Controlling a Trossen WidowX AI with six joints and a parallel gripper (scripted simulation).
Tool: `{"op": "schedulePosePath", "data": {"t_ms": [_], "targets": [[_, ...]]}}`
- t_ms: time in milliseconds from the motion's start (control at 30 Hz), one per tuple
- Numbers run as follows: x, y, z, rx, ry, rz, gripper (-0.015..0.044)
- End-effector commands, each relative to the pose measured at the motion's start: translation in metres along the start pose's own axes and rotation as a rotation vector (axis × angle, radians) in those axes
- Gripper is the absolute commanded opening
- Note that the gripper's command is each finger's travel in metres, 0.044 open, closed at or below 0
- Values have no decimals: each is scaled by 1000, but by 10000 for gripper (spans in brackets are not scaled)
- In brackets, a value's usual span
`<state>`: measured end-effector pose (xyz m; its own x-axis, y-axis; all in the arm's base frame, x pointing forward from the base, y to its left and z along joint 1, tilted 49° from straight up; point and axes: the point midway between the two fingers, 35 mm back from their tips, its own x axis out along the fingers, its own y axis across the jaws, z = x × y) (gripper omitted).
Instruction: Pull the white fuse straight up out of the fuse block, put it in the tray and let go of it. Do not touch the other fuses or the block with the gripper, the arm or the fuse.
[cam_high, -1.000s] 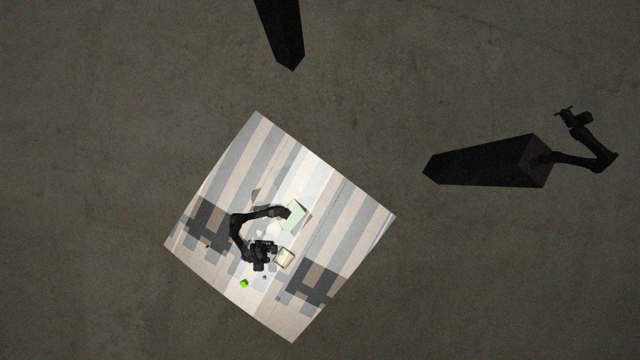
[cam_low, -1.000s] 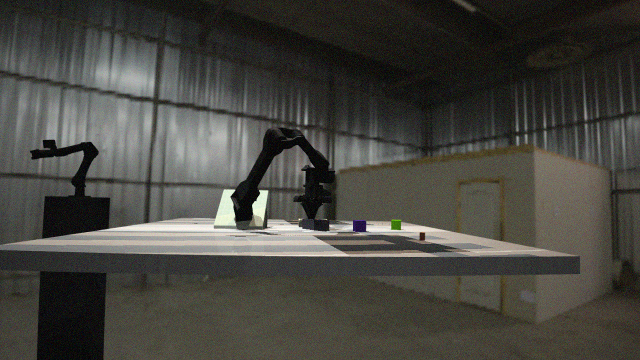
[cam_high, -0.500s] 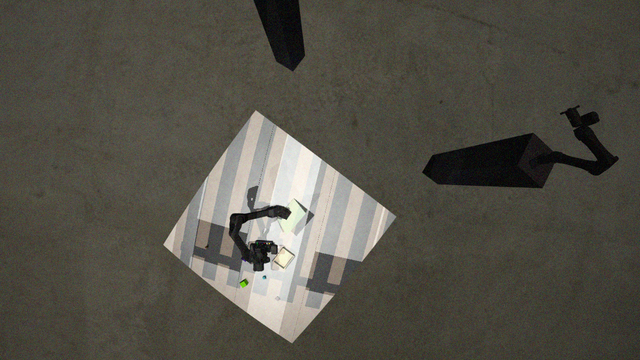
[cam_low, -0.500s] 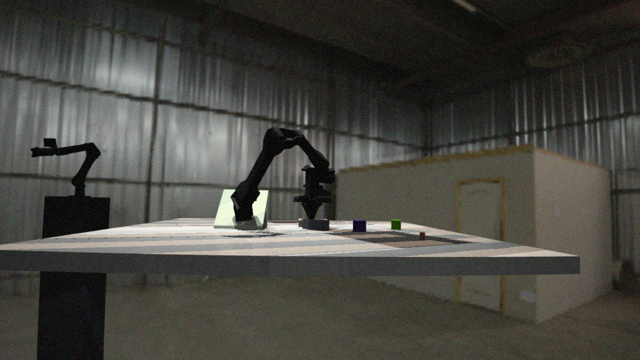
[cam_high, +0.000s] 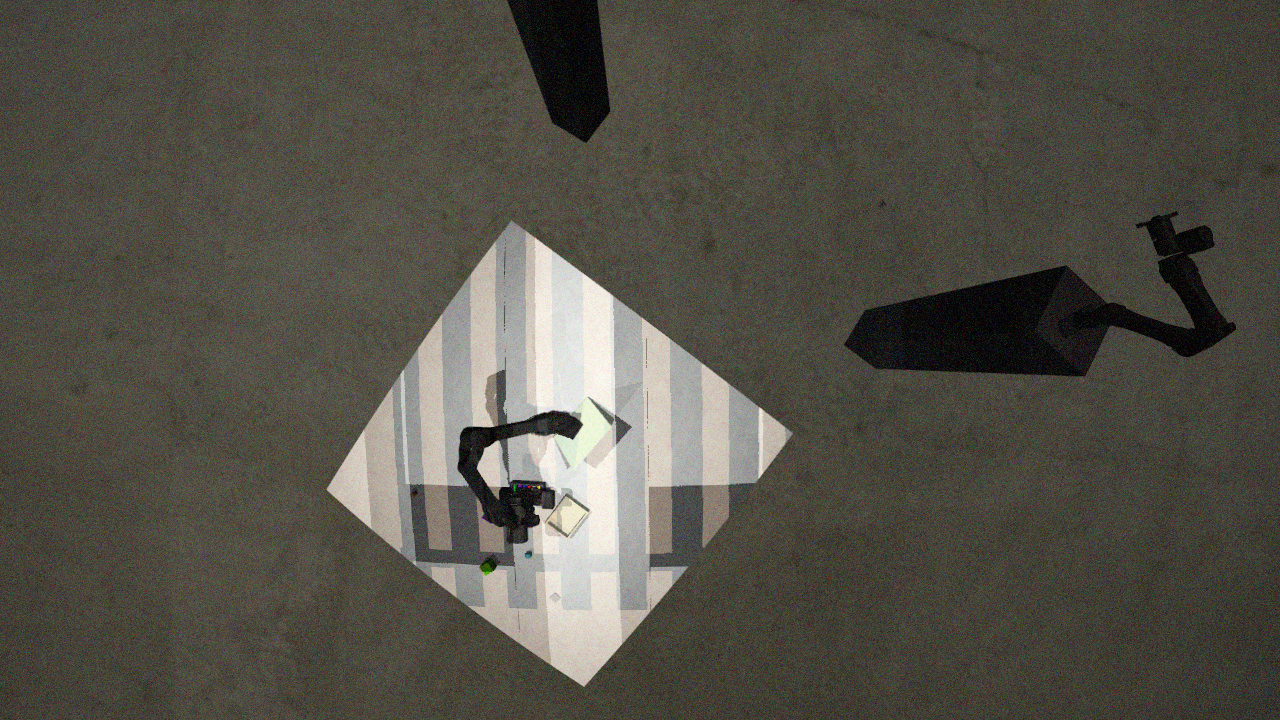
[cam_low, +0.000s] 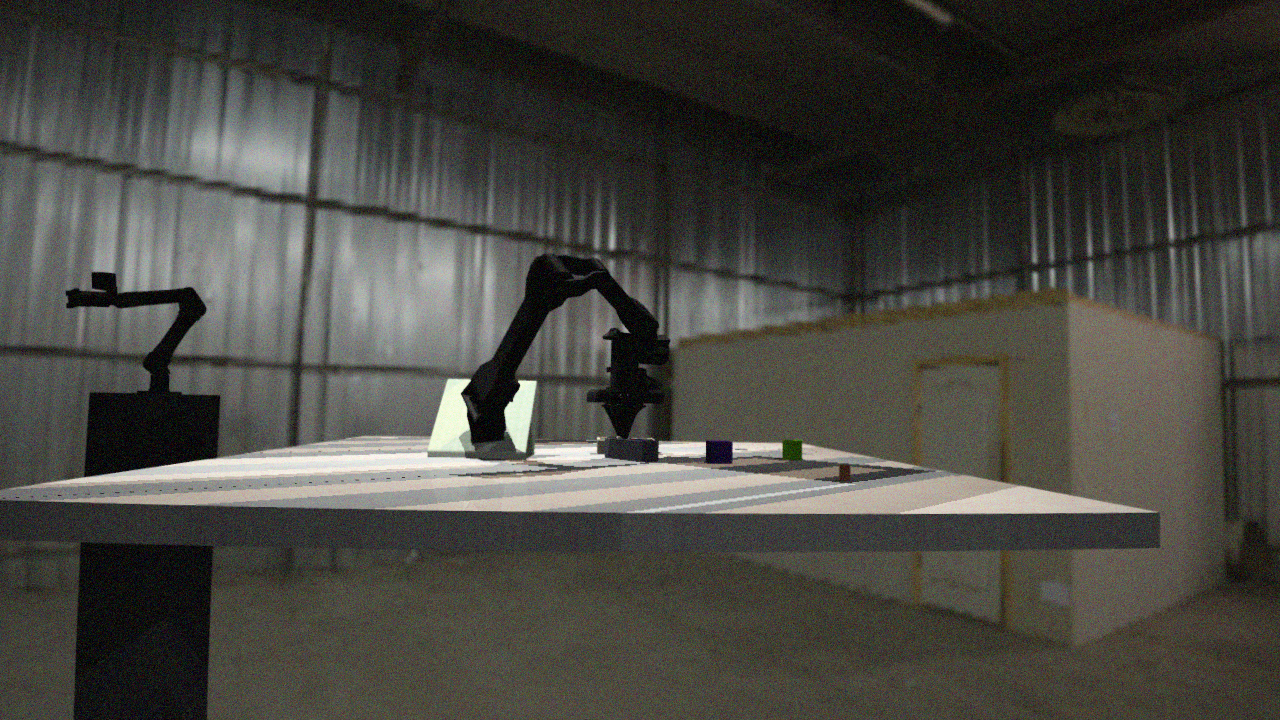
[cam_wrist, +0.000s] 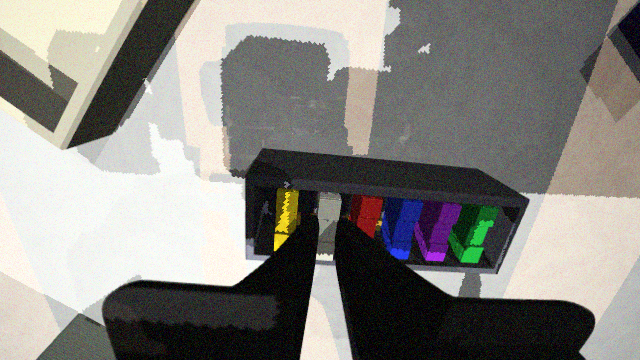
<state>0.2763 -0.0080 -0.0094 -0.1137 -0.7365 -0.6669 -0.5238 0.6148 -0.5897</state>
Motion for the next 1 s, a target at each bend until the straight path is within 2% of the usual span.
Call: {"op": "schedulePosePath", "data": {"t_ms": [0, 967], "targets": [[-2, 0, 0, 5, 0, 3, 0], [-17, 0, 1, 3, 0, 2, 0]]}}
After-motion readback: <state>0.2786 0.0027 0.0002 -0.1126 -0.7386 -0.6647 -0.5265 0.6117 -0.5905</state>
